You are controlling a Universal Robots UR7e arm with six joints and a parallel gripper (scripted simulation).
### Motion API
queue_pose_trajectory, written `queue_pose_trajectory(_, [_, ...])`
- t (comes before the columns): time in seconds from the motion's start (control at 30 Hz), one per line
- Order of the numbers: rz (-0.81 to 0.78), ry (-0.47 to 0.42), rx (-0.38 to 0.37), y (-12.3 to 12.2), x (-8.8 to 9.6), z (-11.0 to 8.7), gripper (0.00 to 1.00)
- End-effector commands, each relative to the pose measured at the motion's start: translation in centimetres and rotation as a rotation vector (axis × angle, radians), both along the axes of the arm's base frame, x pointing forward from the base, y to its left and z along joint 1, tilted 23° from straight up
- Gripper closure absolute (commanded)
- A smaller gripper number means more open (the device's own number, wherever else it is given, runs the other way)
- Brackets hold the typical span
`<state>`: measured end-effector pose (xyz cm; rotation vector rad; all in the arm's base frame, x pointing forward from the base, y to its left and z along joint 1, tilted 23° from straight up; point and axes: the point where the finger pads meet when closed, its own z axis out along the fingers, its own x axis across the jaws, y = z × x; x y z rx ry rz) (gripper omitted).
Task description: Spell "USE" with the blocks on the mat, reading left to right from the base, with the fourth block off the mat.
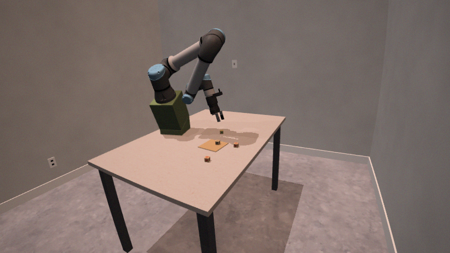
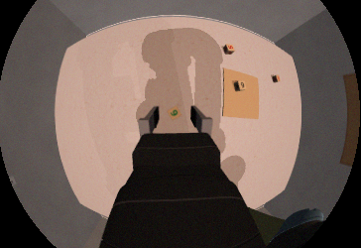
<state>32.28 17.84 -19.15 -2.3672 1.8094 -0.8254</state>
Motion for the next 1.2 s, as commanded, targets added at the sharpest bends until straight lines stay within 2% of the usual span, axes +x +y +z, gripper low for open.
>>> queue_pose_trajectory(0.0, [0.0, -0.001, 0.001, 0.0, 0.0, 0.0, 0.0])
queue_pose_trajectory(0.9, [0.0, 0.0, 0.001, 0.0, 0.2, 0.1, 0.0])
queue_pose_trajectory(1.0, [-0.001, 0.002, 0.002, -0.1, 1.3, 0.2, 0.0])
queue_pose_trajectory(1.13, [-0.002, 0.008, 0.006, -0.8, 4.7, 0.8, 0.0])
queue_pose_trajectory(1.17, [-0.002, 0.008, 0.006, -0.8, 4.7, 0.8, 0.0])
